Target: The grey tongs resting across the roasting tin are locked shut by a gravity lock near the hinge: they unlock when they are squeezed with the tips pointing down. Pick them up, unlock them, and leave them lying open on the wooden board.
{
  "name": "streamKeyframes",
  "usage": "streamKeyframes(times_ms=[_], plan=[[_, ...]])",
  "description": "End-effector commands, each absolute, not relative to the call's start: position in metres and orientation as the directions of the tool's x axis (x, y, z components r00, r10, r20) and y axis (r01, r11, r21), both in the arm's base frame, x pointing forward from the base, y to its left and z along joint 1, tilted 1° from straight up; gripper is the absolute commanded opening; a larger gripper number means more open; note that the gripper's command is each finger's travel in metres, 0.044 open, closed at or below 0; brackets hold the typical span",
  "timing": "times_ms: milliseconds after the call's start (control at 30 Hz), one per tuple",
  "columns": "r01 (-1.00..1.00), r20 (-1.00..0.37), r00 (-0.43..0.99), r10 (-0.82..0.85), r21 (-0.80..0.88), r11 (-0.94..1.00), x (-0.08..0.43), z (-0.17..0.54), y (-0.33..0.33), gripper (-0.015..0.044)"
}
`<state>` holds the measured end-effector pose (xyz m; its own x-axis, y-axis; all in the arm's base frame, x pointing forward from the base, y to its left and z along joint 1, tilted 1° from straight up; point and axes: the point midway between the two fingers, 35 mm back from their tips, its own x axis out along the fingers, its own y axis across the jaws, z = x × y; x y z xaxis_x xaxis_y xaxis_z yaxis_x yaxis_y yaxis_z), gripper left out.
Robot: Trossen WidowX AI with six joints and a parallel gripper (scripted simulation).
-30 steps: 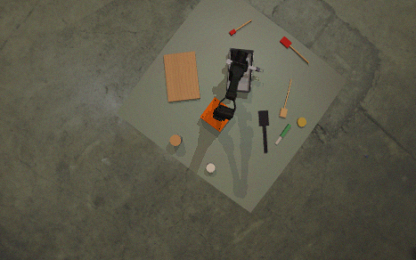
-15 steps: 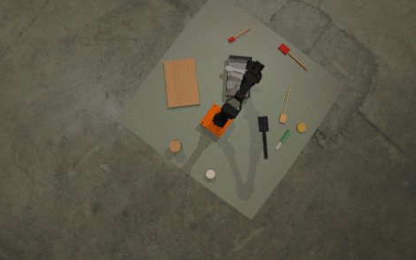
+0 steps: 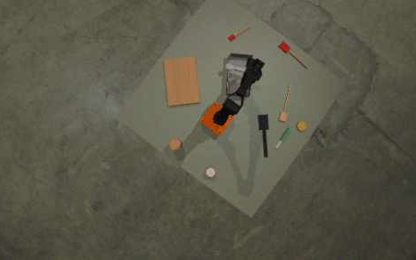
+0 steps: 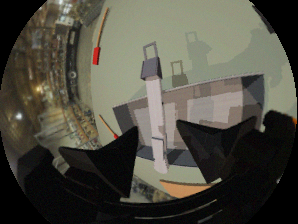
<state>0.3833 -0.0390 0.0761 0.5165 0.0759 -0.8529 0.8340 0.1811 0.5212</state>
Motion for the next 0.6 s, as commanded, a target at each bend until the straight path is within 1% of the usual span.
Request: streamKeyframes(times_ms=[0,567], plan=[[0.836,-0.855,0.513,0.076,0.518,0.180,0.387,0.069,-0.039,0.0260],[0.836,-0.854,0.514,0.076,0.519,0.180,0.402,0.046,-0.037,0.0260]])
